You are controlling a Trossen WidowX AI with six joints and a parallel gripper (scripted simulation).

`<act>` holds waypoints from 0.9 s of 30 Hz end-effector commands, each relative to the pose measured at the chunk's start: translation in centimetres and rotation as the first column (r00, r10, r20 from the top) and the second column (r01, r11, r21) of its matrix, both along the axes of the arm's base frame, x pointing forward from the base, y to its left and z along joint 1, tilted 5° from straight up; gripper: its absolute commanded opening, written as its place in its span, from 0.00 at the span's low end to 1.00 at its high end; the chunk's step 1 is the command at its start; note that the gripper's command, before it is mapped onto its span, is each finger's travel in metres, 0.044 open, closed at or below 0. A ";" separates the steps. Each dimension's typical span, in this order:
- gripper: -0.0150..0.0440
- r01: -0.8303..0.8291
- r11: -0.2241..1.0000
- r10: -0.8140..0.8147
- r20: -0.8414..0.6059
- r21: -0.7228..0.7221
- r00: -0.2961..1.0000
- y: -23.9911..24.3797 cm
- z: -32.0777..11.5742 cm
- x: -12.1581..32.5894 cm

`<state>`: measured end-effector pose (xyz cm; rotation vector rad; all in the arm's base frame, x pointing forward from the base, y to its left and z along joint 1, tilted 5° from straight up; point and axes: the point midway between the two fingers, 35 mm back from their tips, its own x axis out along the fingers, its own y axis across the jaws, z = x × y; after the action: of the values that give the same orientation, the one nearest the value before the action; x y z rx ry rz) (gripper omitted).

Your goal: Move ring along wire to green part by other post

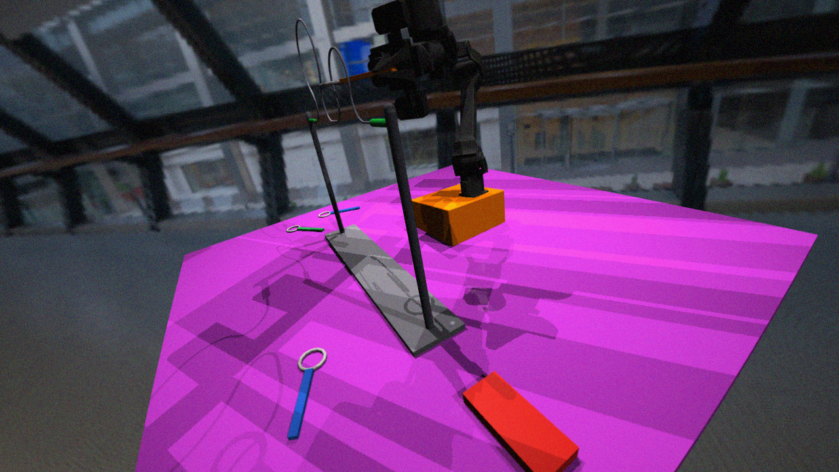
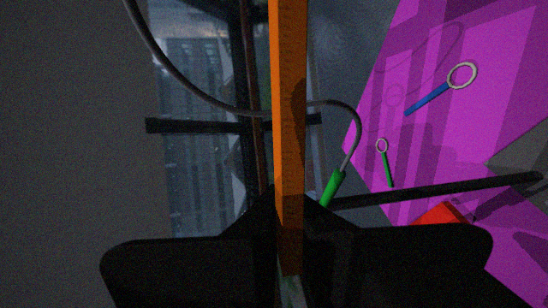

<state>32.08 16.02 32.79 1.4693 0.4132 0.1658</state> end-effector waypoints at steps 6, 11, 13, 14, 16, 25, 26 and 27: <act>0.00 -0.001 0.988 -0.002 -0.019 -0.156 1.000 -0.1 -0.9 0.1; 0.00 -0.005 0.968 -0.003 -0.032 -0.251 0.999 -0.3 -1.5 0.0; 0.00 -0.007 0.957 -0.004 -0.037 -0.289 0.999 -0.4 -1.7 0.0; 0.00 -0.008 0.951 -0.004 -0.040 -0.308 0.999 -0.4 -1.9 0.0; 0.00 -0.010 0.938 -0.006 -0.045 -0.345 0.999 -0.5 -2.1 0.0; 0.00 -0.023 0.862 -0.013 -0.068 -0.506 0.998 -1.1 -3.2 -0.1; 0.00 -0.025 0.852 -0.014 -0.071 -0.523 0.997 -1.1 -3.3 -0.1; 0.00 -0.027 0.841 -0.015 -0.073 -0.540 0.997 -1.2 -3.4 -0.1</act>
<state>31.86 14.92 29.74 0.9696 0.4740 0.0101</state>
